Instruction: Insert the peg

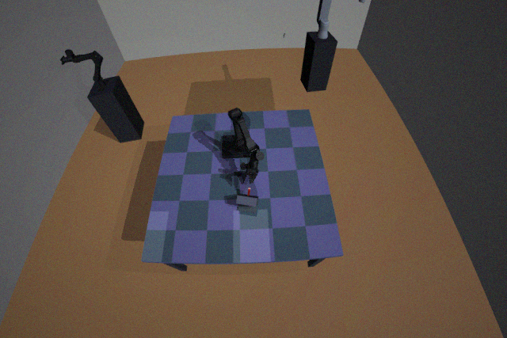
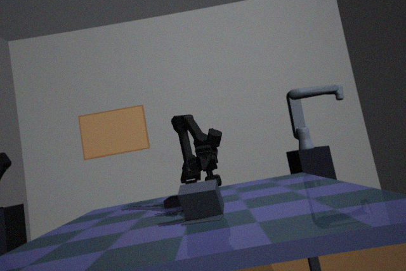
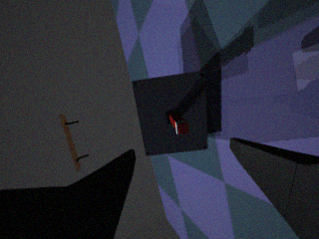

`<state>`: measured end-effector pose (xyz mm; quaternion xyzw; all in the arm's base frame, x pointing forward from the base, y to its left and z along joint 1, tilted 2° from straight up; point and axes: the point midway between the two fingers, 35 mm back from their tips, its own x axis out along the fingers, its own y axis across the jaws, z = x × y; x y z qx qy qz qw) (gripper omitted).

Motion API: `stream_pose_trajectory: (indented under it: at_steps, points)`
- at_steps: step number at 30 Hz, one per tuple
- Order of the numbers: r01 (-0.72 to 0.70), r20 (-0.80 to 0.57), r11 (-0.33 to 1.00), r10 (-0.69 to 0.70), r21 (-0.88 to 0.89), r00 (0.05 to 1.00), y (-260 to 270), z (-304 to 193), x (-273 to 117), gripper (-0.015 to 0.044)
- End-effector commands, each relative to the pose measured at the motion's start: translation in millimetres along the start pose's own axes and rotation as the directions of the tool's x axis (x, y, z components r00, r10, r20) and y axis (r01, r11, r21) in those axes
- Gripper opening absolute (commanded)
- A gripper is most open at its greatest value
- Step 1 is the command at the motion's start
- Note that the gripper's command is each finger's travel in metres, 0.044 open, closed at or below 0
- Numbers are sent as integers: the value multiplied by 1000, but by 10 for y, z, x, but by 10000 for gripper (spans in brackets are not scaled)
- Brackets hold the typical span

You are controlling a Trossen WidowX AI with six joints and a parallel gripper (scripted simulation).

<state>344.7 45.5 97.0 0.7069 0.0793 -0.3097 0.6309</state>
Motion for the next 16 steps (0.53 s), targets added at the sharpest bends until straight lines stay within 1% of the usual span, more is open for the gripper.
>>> stream_pose_trajectory:
  at_steps: [1,16]
  points:
    - [-7,-2,1000,7,6,1000,18,-3,-65,440]
    - [-7,-3,1000,7,4,1000,-8,-7,-224,440]
